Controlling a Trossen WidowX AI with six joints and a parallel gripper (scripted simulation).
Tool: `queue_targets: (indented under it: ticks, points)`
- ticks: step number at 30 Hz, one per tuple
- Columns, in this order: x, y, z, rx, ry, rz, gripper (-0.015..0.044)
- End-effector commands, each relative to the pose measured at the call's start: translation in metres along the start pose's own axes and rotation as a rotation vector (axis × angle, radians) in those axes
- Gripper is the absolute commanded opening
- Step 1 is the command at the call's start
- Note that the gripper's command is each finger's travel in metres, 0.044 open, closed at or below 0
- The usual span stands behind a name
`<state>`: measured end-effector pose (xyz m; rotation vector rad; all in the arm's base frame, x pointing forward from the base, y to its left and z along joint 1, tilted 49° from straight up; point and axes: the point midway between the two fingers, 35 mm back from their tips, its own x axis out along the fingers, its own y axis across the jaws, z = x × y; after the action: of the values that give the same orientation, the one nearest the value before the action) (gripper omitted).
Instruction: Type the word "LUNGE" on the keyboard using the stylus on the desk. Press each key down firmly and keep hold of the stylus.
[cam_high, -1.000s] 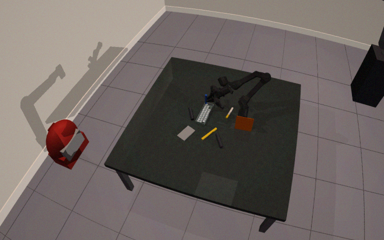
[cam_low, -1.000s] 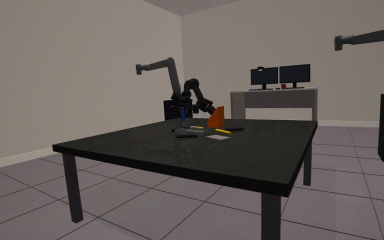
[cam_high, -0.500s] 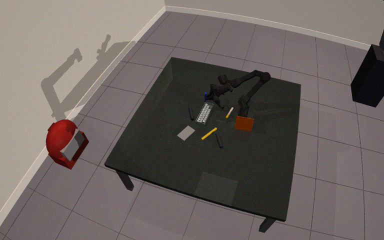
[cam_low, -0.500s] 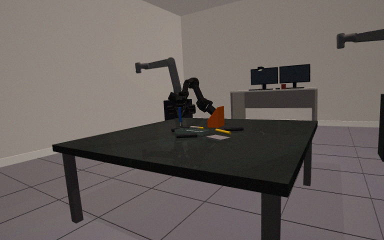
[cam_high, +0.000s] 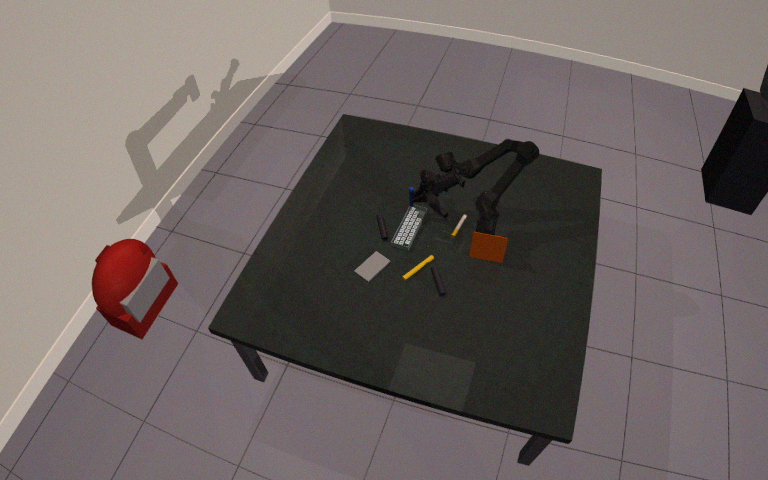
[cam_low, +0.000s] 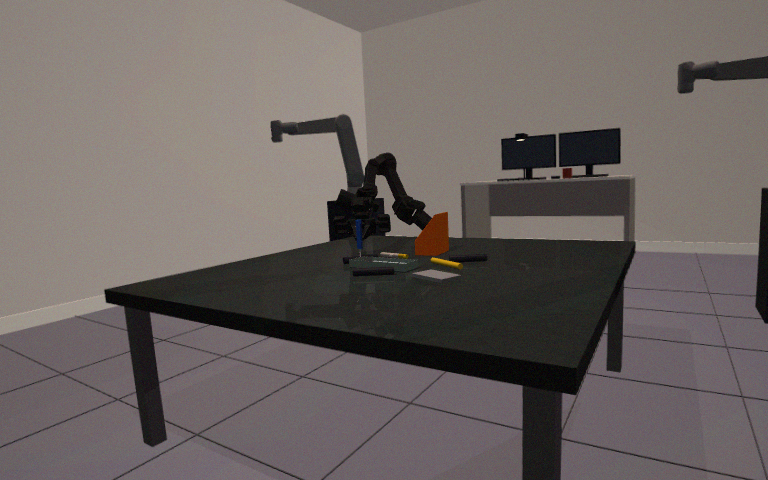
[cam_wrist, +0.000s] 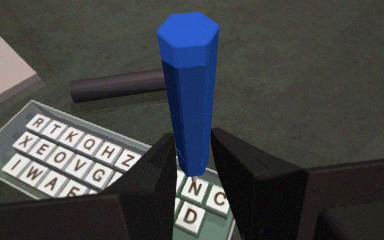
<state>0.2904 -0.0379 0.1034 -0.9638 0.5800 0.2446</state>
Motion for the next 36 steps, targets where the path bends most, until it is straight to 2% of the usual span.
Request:
queue_targets:
  ticks: [1, 36]
  points:
    - [0.002, 0.002, -0.002, -0.003, -0.002, 0.005, 0.0079]
    - [0.011, 0.002, -0.016, -0.004, -0.001, 0.006, 0.0081]
